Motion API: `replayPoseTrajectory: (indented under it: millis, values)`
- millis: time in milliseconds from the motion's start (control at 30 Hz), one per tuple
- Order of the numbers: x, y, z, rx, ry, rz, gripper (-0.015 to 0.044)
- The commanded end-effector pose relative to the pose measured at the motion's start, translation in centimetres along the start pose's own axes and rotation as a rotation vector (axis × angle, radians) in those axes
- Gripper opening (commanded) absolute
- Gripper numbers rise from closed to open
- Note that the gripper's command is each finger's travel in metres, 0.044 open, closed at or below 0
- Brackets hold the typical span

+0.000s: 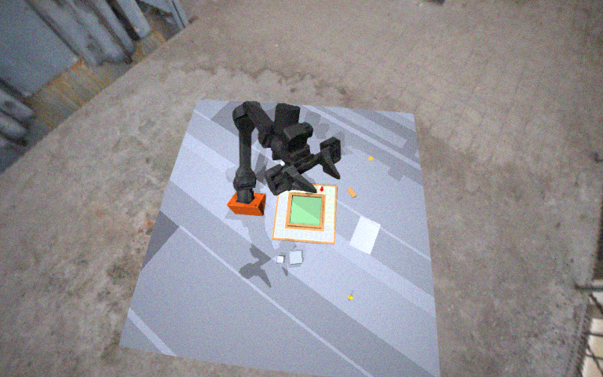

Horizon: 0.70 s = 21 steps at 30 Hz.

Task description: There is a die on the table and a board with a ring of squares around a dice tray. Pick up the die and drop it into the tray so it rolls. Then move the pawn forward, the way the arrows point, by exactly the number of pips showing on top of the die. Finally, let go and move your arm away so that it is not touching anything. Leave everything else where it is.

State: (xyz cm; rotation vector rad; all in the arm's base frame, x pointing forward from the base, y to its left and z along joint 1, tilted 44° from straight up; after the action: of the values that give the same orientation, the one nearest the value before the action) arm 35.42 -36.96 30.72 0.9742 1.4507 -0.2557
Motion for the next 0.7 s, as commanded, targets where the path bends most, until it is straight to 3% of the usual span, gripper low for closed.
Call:
replayPoseTrajectory:
  millis: [0,333,667]
  values:
    - [3.6,-1.5,1.3,0.026,0.122,-0.094,0.0275]
    - [19.4,-7.7,2.9,0.022,0.649,-0.388,0.0275]
    - [34.2,-12.8,-2.4,-0.191,1.205,-0.578,0.0275]
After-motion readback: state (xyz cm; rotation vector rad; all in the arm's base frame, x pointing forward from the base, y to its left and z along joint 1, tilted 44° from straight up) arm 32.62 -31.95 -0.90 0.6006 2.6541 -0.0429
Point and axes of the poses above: the point midway between the two fingers, 35 mm back from their tips, its own z axis out along the fingers, its own y axis across the jaws, x = y × z, the point moved 1 cm from there along -z, back along the fingers, and after that the axes turned 3 degrees about z, right-handed, at the moved point
